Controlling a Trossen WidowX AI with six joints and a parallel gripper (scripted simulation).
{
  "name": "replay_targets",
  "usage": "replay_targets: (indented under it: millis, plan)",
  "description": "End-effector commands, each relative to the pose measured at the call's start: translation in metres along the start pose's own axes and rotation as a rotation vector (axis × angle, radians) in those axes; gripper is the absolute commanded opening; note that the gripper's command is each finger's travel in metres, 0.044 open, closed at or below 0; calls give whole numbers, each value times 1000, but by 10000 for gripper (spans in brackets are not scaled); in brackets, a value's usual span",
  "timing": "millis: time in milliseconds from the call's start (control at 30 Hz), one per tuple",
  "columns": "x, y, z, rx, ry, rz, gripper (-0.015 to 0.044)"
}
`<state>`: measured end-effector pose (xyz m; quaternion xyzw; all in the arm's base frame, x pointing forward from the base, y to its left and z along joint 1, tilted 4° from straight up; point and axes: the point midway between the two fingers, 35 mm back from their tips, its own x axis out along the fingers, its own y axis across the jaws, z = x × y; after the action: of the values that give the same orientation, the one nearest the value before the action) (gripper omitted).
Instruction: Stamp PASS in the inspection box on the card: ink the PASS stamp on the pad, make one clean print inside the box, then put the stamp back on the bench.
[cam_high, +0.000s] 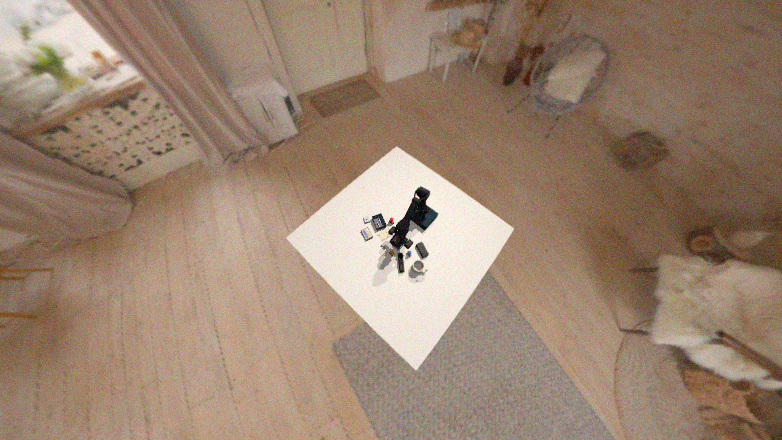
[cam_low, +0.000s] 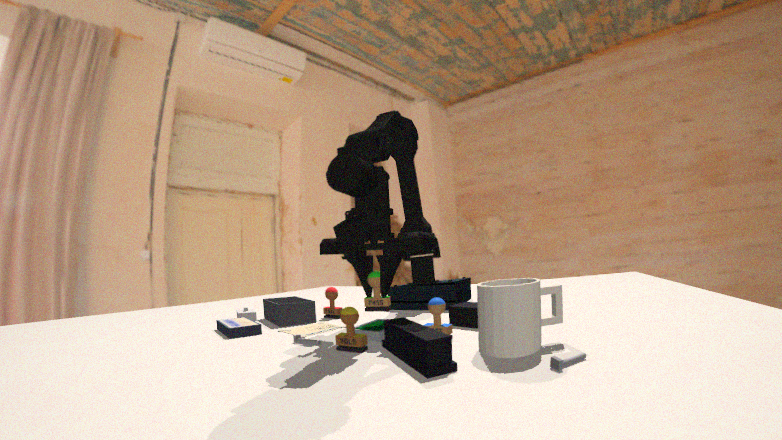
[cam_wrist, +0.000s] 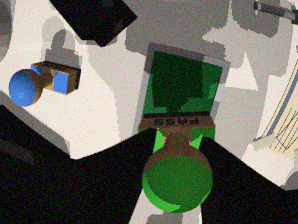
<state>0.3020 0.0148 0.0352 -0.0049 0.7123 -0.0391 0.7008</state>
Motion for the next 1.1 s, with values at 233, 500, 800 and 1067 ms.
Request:
replay_targets:
  millis: [233,500,800,1067]
  plan:
    - [-21,-1,1,3,-9,-1,0]
    - [-30,-1,0,3,-9,-1,0]
    - [-30,-26,4,-169,-11,-2,0]
    - [-30,-53,6,-354,-13,-3,0]
